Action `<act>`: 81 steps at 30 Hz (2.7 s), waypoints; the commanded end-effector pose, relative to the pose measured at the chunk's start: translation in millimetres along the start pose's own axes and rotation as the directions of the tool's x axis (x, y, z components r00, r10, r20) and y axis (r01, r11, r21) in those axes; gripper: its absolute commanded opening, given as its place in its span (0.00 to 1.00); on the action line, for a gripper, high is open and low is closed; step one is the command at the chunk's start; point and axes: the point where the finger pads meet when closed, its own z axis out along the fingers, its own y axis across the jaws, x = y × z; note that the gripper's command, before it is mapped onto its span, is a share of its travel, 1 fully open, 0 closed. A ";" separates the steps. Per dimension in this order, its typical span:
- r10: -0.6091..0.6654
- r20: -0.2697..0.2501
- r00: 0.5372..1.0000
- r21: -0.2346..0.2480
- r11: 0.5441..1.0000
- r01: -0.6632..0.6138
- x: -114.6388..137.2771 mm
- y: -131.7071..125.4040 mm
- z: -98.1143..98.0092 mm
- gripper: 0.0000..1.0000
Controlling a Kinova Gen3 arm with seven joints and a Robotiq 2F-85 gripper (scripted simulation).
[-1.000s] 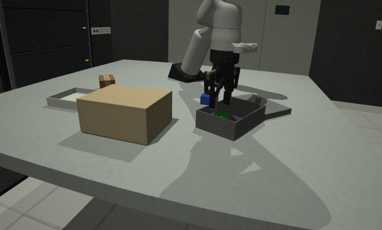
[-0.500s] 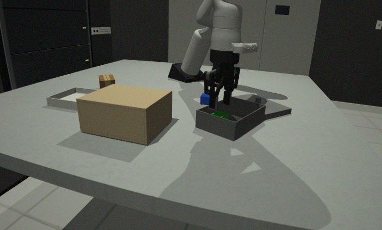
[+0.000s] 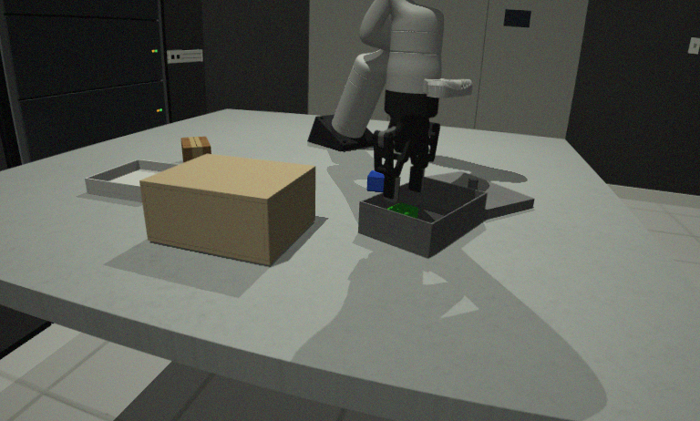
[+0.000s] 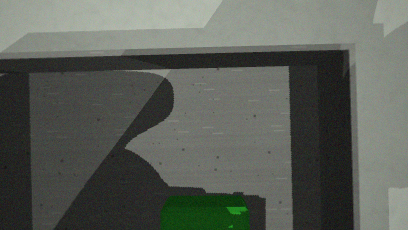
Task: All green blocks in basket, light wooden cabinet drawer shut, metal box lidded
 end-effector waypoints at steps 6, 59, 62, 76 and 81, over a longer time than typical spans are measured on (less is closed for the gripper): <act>0.002 -0.005 1.000 -0.005 1.000 -0.002 1.0 0.8 0.5 0.70; 0.003 -0.002 1.000 -0.002 1.000 -0.003 0.2 -0.1 14.9 0.70; 0.003 -0.002 1.000 -0.003 1.000 -0.003 0.4 -0.1 16.8 0.70; 0.003 -0.003 1.000 -0.003 1.000 -0.003 0.7 0.0 23.6 0.70; 0.003 -0.003 1.000 -0.003 1.000 -0.003 0.9 0.1 24.8 0.70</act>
